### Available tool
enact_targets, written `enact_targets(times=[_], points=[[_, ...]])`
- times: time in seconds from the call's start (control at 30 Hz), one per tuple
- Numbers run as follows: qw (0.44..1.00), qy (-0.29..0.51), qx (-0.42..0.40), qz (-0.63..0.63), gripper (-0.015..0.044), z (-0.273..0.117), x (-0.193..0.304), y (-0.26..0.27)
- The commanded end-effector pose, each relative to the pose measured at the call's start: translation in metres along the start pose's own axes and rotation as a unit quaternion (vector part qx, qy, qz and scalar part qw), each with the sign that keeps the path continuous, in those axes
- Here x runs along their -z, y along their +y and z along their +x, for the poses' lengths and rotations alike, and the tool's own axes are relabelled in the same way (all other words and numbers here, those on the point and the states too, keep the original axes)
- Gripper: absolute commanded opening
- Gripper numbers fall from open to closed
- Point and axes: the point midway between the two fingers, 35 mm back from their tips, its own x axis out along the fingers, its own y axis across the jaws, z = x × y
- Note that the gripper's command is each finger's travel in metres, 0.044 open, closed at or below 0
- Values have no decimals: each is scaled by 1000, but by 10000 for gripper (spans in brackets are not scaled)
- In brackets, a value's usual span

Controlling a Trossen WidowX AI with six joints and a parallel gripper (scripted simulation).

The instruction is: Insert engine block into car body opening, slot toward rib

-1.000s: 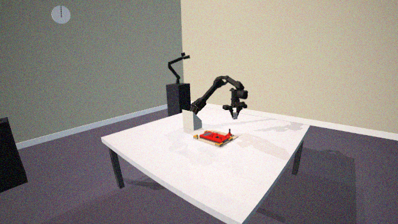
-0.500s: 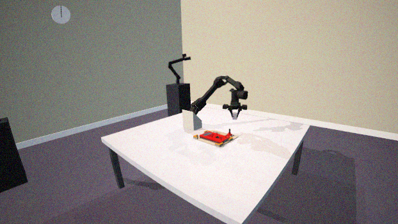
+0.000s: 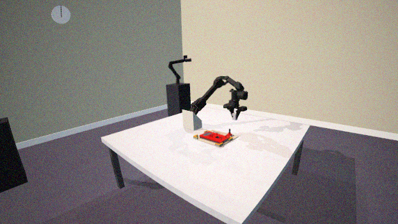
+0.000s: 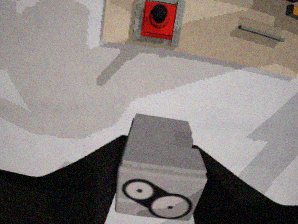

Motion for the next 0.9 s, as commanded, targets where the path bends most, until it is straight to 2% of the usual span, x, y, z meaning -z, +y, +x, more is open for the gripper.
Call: enact_targets(times=[0.0,0.37,0.87], points=[[998,1,-2,61,0,0,1,0],[969,2,-2,248,0,2,1,0],[951,2,-1,310,0,31,0,0]])
